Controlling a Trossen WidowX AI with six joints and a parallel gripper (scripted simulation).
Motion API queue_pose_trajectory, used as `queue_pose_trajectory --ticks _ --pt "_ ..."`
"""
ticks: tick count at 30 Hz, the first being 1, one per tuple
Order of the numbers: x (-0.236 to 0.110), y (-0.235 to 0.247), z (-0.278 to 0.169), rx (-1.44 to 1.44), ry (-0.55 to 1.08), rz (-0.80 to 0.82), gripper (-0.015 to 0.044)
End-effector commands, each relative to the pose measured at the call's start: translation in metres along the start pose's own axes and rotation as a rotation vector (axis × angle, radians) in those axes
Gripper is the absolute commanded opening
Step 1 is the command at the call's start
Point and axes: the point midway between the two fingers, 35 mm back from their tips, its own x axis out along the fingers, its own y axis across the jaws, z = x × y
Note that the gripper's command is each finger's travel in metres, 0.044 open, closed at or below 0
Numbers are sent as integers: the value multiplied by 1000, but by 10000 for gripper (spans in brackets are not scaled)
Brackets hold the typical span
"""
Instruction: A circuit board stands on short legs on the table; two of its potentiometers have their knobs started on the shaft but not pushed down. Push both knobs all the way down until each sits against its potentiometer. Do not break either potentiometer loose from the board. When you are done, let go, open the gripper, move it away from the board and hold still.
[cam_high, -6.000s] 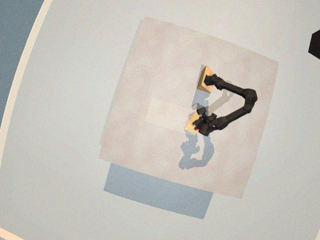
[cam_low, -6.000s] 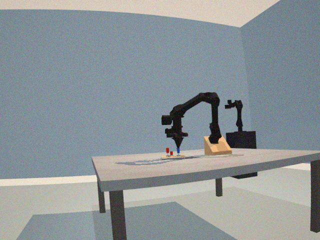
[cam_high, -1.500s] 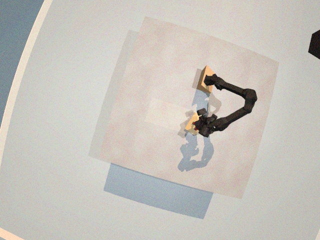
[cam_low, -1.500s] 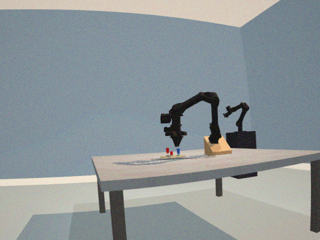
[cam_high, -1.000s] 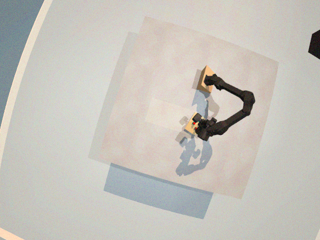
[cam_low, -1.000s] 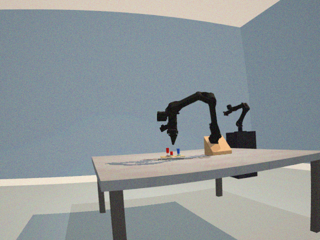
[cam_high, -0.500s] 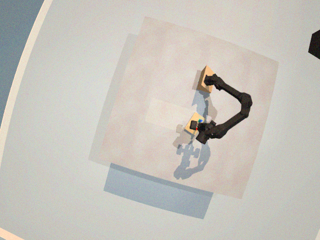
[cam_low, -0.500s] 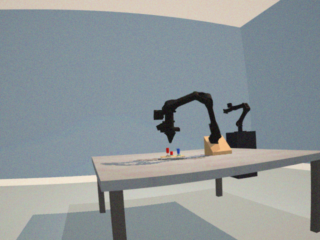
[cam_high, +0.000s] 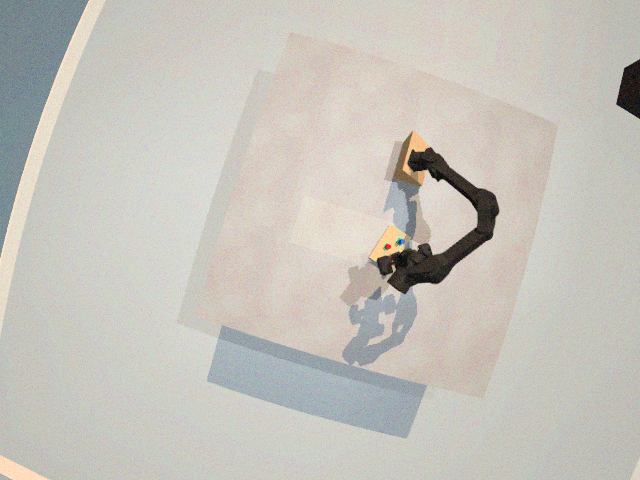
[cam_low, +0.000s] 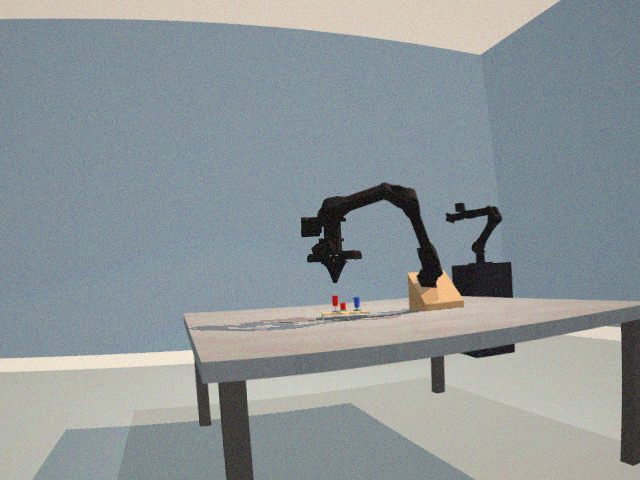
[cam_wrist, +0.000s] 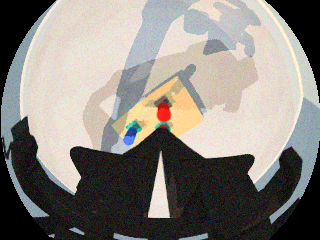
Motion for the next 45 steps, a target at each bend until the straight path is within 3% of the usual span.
queue_pose_trajectory --ticks 1,25,45 --pt "-3 -3 1 -67 4 -4 0" --pt "37 -3 1 -67 3 -3 0" --pt "40 -3 1 -67 3 -3 0"
